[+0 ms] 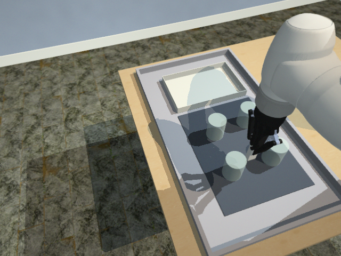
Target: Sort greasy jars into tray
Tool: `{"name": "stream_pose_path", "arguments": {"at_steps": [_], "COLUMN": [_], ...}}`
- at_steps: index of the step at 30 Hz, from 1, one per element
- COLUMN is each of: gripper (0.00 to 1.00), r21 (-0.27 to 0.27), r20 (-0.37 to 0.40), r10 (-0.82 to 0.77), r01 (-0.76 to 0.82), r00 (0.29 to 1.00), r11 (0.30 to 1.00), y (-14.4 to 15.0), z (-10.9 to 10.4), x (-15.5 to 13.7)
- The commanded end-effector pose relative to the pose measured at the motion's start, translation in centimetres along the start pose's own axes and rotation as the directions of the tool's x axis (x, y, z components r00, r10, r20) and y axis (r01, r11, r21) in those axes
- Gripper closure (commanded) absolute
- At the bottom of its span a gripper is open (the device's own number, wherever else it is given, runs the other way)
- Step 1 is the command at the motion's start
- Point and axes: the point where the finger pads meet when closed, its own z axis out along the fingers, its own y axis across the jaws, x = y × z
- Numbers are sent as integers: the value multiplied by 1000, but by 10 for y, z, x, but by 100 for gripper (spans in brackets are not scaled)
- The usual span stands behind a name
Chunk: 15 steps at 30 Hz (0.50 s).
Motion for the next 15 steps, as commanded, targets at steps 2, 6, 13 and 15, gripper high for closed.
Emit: {"name": "stream_pose_path", "arguments": {"at_steps": [2, 6, 13, 15], "gripper": [100, 100, 100, 100], "r21": [0, 0, 0, 0], "r20": [0, 0, 0, 0], "r10": [0, 0, 0, 0], "r01": [0, 0, 0, 0], "r00": [1000, 1000, 1000, 1000], "r11": [1000, 1000, 1000, 1000], "y": [0, 0, 0, 0], "z": [0, 0, 0, 0], "x": [0, -1, -2, -2]}}
